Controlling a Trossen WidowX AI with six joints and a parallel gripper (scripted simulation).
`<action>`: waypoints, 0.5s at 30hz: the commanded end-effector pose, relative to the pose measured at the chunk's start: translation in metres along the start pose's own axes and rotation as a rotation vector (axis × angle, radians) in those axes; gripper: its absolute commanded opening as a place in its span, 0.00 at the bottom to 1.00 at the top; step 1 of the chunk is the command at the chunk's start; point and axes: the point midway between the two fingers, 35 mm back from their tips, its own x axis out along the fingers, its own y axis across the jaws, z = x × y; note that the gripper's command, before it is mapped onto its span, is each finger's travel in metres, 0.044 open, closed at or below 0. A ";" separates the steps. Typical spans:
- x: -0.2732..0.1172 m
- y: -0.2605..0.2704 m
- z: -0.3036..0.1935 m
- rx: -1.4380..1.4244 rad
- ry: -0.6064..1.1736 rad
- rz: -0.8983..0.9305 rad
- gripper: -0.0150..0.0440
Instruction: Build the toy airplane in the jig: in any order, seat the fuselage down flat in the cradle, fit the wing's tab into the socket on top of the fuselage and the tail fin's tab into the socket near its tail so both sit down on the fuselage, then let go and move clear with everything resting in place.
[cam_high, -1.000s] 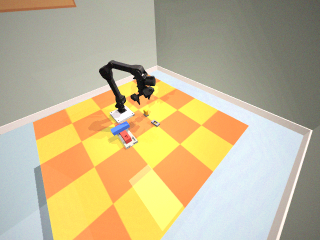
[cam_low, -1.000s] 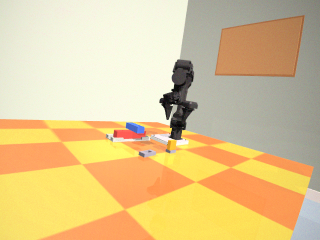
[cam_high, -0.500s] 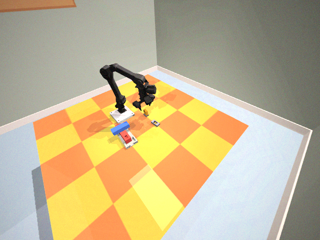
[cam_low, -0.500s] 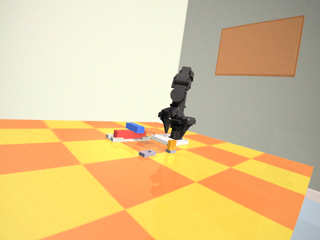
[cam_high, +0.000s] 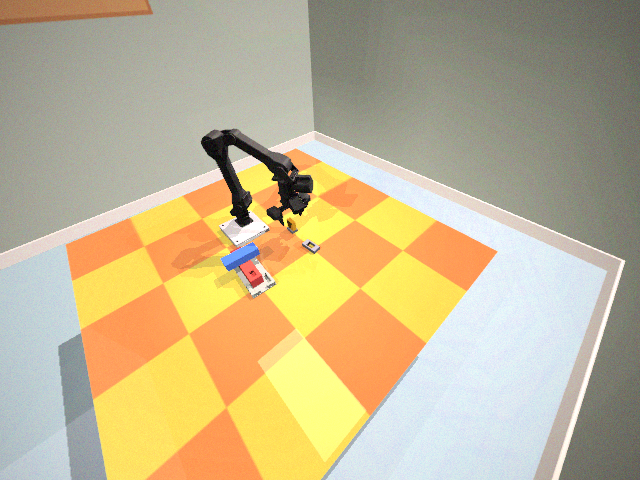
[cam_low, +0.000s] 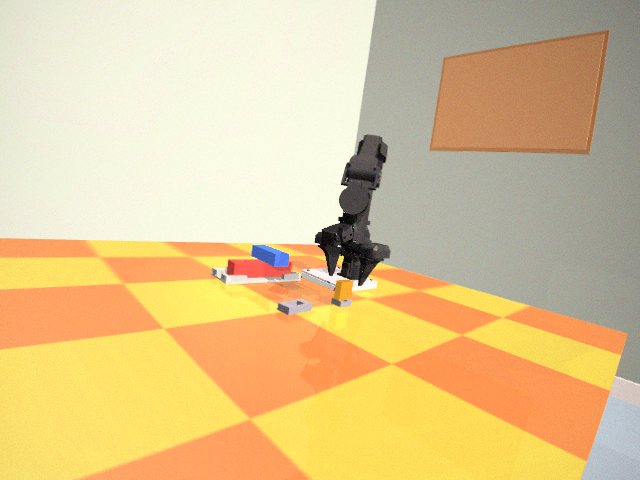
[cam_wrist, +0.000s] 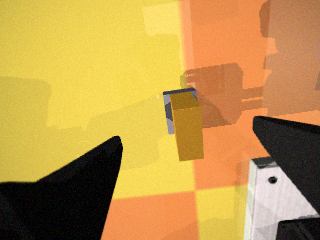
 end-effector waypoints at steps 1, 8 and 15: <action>0.009 -0.002 -0.002 0.004 0.010 -0.006 1.00; 0.020 -0.002 -0.003 0.005 0.010 -0.006 1.00; 0.032 -0.002 -0.003 0.007 0.010 -0.006 1.00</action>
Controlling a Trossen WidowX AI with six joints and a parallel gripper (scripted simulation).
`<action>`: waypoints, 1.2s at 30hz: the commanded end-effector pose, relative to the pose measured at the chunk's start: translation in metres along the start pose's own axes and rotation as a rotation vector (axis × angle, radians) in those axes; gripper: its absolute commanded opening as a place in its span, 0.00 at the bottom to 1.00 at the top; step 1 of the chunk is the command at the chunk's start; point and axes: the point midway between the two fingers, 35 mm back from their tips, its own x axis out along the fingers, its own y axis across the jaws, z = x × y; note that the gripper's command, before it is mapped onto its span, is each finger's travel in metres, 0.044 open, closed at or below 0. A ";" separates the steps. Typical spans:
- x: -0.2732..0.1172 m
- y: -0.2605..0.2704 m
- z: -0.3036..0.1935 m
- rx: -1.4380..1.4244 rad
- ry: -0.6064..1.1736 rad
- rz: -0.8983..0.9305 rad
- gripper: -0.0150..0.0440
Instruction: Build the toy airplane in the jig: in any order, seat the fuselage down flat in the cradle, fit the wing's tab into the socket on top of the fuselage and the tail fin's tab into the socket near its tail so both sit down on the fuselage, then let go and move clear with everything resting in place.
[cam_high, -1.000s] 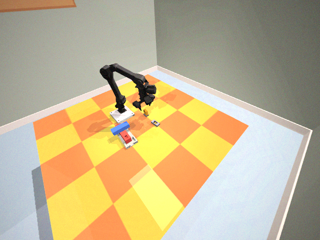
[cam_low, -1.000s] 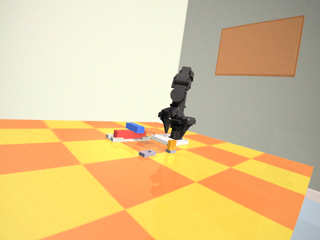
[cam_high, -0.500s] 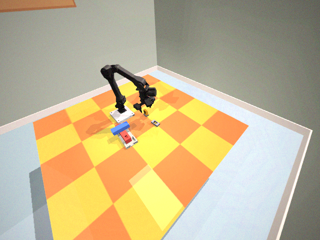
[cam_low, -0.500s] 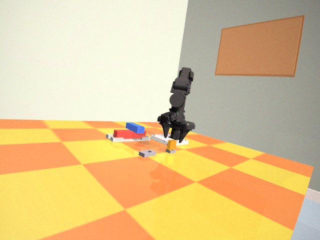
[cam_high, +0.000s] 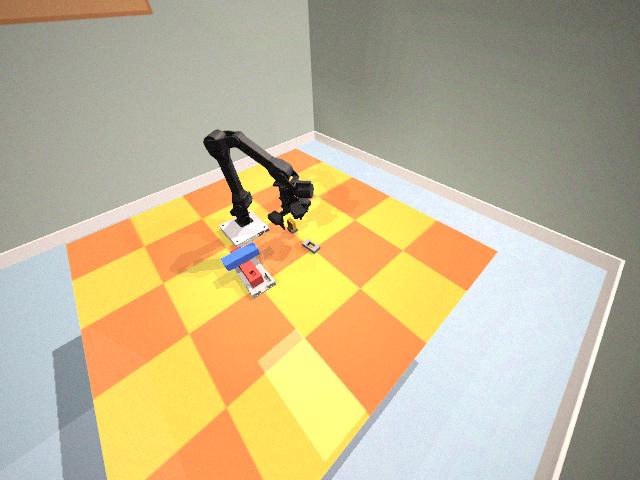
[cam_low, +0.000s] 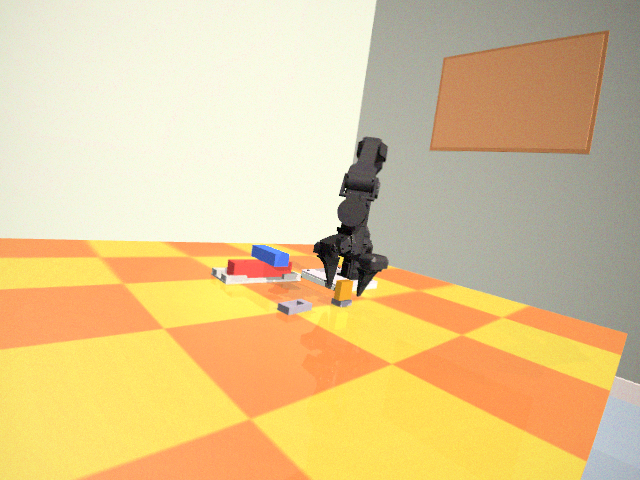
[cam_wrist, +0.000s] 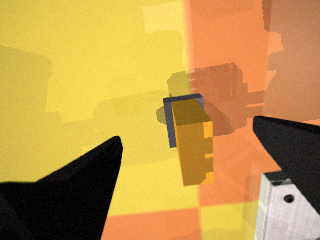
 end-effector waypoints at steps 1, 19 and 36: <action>0.009 -0.002 -0.003 0.007 0.010 -0.006 1.00; 0.013 -0.002 -0.004 0.007 0.010 -0.006 0.38; -0.010 0.001 0.001 0.007 0.010 -0.006 0.25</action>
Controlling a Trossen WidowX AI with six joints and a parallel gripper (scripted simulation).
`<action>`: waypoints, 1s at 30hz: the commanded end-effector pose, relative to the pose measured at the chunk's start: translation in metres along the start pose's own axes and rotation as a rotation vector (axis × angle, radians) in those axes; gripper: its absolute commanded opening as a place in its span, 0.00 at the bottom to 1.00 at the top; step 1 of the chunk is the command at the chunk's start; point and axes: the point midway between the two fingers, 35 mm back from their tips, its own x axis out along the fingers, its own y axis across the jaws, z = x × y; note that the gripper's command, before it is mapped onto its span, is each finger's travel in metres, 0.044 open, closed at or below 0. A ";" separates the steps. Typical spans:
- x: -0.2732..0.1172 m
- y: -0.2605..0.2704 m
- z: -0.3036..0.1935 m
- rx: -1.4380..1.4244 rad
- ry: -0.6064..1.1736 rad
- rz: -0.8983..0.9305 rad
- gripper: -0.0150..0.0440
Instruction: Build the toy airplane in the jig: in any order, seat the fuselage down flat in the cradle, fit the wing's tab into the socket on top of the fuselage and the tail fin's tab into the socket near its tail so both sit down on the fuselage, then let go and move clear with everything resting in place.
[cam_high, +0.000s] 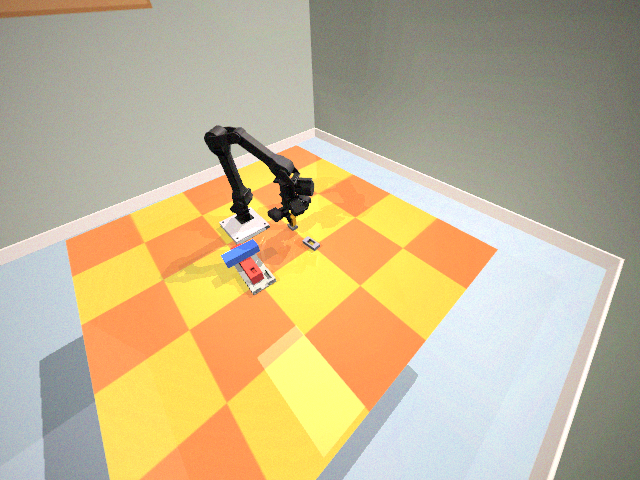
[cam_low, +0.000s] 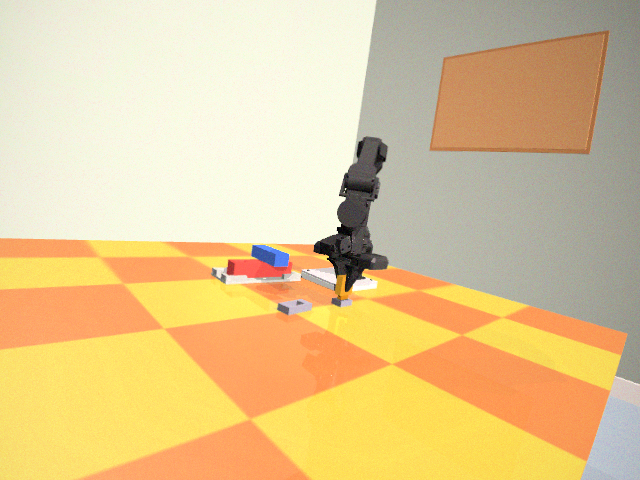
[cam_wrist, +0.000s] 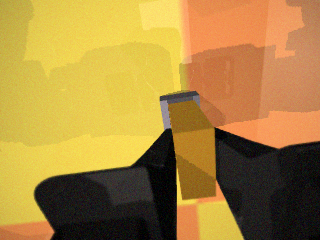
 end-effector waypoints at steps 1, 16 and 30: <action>-0.012 0.003 0.003 0.005 -0.005 0.006 0.25; -0.060 0.004 0.006 0.005 -0.006 0.006 0.25; -0.105 0.001 0.001 0.005 -0.005 0.006 0.25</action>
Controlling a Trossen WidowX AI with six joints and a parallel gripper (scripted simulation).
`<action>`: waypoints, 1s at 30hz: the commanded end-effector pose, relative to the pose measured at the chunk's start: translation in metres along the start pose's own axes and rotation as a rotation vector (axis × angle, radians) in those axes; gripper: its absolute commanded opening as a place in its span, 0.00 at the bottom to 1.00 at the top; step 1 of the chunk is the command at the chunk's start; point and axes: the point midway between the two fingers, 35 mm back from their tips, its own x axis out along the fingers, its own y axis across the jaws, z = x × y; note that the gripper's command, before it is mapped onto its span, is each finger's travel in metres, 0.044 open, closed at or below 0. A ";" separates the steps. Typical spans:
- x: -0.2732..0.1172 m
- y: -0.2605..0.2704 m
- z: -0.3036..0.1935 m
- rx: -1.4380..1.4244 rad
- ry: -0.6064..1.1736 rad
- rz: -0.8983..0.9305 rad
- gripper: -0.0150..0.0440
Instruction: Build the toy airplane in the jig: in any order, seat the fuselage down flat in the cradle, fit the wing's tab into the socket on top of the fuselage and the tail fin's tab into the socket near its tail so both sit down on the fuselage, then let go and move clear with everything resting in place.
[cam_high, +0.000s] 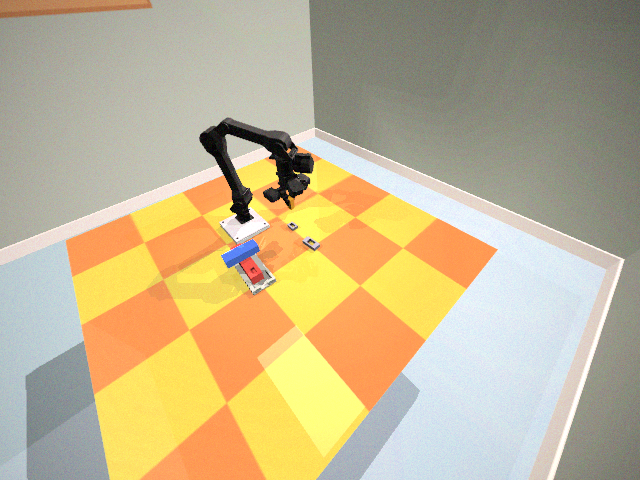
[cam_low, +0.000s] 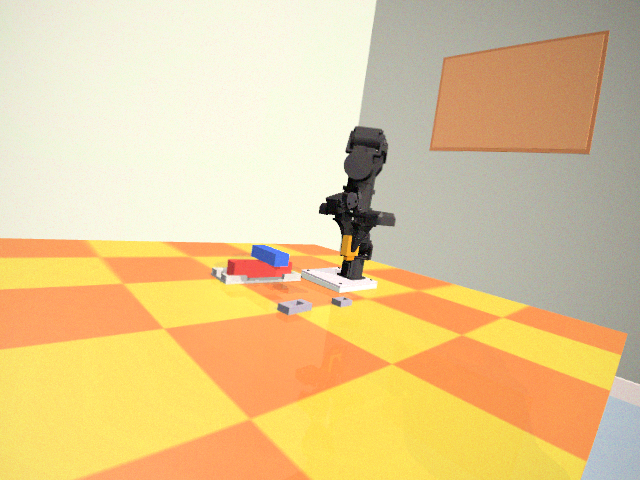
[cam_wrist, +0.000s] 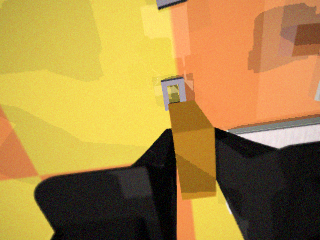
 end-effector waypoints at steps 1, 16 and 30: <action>-0.013 -0.001 -0.002 -0.001 -0.002 0.004 0.25; -0.022 -0.013 0.013 0.004 -0.003 0.001 0.25; -0.017 -0.034 0.040 0.020 -0.005 -0.001 0.25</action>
